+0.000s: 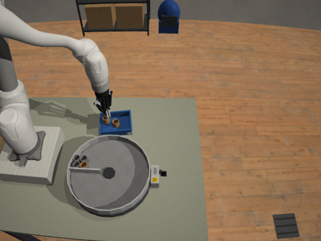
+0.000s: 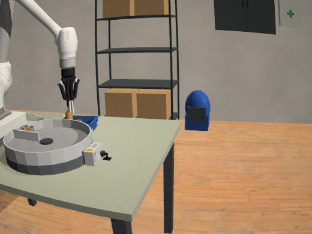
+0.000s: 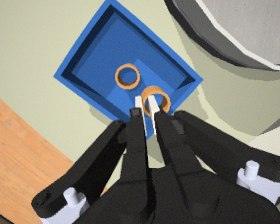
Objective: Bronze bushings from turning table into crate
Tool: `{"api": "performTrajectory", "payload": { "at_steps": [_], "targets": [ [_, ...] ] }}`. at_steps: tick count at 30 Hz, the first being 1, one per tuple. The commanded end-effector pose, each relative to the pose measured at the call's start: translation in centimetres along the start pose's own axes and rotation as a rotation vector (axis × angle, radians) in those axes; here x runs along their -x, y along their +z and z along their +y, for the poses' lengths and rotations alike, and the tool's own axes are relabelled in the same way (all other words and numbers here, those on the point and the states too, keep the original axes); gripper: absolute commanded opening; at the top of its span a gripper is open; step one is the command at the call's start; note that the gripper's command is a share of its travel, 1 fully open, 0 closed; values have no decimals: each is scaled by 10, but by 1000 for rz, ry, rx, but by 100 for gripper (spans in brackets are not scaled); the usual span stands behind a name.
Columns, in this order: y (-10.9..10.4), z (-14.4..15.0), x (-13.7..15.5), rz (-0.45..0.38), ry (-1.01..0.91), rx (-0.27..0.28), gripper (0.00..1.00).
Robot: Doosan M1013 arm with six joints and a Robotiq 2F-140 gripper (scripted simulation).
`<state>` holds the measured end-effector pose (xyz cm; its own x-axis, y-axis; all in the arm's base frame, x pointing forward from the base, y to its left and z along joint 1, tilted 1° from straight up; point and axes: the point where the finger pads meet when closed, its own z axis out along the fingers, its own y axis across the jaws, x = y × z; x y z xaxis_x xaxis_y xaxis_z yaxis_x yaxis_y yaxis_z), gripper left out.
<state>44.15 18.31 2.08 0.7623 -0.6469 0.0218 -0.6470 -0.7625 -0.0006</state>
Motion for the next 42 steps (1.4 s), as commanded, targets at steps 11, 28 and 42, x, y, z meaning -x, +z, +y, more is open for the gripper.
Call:
{"api": "performTrajectory", "payload": {
  "at_steps": [11, 28, 42],
  "targets": [
    [4, 0, 0, 0, 0, 0, 0],
    [29, 0, 0, 0, 0, 0, 0],
    [42, 0, 0, 0, 0, 0, 0]
  ]
}}
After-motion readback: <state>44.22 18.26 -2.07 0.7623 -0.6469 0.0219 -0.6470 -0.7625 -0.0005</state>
